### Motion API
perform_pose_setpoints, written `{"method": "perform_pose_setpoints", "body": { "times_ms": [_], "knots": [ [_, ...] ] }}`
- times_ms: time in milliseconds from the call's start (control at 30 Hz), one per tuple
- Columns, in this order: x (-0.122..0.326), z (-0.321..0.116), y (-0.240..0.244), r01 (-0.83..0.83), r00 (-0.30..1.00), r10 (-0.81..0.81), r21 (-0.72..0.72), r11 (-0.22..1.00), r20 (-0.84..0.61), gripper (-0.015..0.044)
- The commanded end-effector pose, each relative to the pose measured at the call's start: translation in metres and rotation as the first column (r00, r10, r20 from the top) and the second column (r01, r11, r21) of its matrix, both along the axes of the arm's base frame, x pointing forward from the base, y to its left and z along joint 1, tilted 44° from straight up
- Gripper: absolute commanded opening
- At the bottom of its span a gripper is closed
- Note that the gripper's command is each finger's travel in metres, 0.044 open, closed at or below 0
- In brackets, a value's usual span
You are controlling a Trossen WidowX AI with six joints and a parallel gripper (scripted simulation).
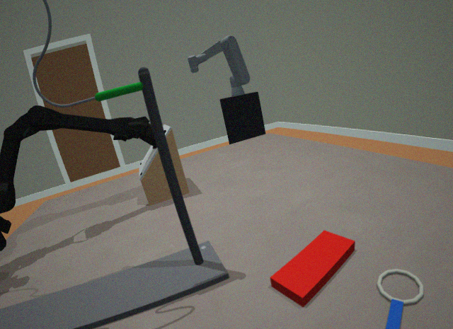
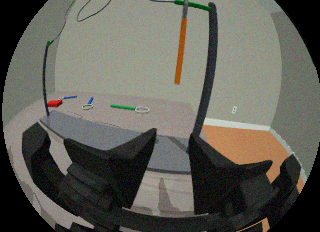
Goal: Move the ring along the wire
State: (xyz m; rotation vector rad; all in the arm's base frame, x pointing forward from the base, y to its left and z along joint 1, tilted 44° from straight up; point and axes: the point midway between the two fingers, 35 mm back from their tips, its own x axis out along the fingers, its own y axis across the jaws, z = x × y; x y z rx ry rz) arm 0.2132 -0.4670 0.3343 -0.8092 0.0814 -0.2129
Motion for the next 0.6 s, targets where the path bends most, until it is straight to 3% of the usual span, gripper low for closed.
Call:
{"method": "perform_pose_setpoints", "body": {
  "times_ms": [0, 167, 367, 567],
  "knots": [
    [-0.006, 0.001, 0.000, -0.043, 0.999, 0.042, 0.008, 0.999, 0.010, 0.0160],
    [-0.005, 0.002, 0.001, -0.043, 0.999, 0.042, 0.008, 0.999, 0.010, 0.0160],
    [0.040, 0.032, 0.025, -0.043, 0.999, 0.043, 0.008, 0.999, 0.015, 0.0160],
    [0.046, 0.036, 0.028, -0.043, 0.999, 0.043, 0.008, 0.999, 0.015, 0.0160]
  ]
}}
